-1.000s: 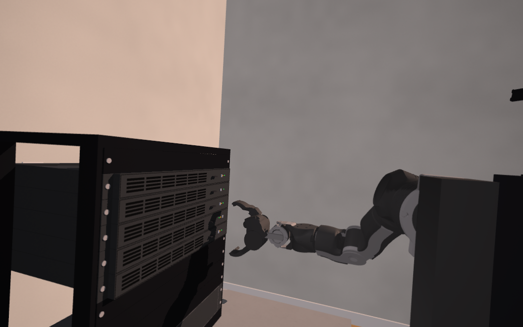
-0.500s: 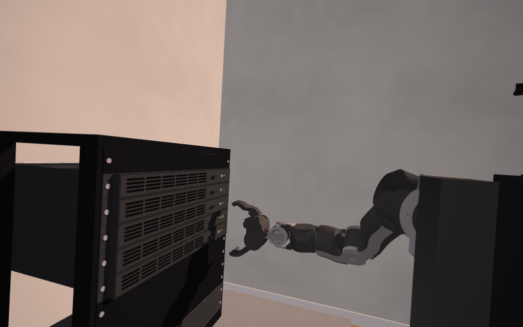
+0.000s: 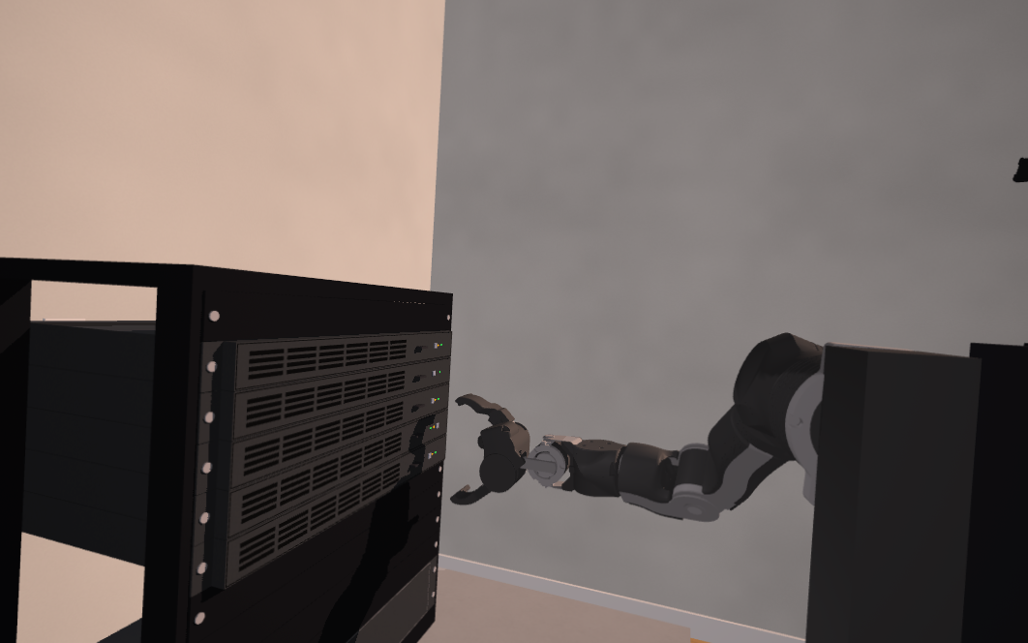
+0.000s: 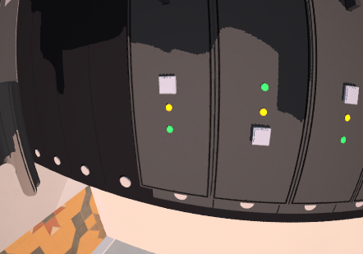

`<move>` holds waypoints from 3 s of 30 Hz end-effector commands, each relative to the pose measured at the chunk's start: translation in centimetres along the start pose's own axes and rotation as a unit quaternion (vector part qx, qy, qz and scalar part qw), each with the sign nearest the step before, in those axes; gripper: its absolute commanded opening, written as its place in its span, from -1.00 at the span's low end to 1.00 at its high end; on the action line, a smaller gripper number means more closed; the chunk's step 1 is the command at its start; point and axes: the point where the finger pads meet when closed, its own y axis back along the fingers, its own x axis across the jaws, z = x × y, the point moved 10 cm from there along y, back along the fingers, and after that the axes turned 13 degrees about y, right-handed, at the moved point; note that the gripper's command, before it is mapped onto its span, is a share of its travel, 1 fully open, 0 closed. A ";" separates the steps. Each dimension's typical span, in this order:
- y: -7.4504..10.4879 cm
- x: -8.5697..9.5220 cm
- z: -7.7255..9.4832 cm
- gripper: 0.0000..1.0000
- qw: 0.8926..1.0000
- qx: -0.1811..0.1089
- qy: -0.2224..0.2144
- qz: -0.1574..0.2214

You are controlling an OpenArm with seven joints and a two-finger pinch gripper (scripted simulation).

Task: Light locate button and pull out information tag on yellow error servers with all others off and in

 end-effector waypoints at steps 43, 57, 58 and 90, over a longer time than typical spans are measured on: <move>-0.1 0.0 -0.2 1.00 1.000 0.002 -0.001 0.003; -0.1 4.0 0.2 1.00 1.000 0.003 -0.001 0.004; -0.1 4.0 0.2 1.00 1.000 0.003 -0.001 0.003; -0.1 3.9 0.2 1.00 1.000 0.003 -0.001 0.003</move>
